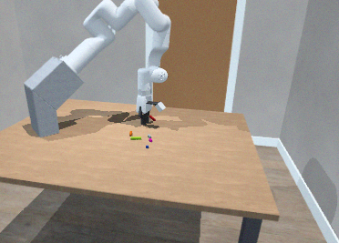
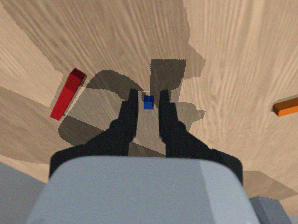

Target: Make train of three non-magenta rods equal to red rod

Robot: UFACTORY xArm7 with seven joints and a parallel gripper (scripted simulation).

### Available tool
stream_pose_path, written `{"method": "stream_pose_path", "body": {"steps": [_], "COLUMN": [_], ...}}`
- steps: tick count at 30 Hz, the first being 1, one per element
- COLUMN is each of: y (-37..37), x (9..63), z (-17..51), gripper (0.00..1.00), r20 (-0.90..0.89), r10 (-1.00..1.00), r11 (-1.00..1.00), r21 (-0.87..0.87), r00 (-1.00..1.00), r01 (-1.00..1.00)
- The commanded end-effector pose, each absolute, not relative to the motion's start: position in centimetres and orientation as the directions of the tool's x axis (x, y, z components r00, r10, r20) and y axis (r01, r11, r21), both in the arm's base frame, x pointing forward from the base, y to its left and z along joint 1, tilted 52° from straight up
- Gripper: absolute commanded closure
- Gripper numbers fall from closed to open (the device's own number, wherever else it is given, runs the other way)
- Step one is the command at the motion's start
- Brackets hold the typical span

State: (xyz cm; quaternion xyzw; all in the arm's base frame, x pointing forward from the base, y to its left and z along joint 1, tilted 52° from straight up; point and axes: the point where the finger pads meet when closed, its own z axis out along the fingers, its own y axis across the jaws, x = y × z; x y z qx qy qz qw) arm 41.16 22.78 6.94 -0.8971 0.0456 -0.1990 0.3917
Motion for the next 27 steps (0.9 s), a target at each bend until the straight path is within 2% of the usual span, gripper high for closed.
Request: {"method": "stream_pose_path", "body": {"steps": [1,15,16,27], "y": [22.70,22.70,22.70,22.70], "x": [41.21,41.21,41.21,41.21], "z": [6.95,6.95,6.95,6.95], "gripper": [0.76,0.76,0.96,0.96], "r20": [0.322,0.322,0.322,0.322], "r10": [-0.239,-0.239,-0.239,-0.239], "r11": [-0.690,-0.690,-0.690,-0.690], "r21": [-0.721,-0.721,-0.721,-0.721], "r00": [0.916,0.916,0.916,0.916], "r01": [0.073,0.073,0.073,0.073]}}
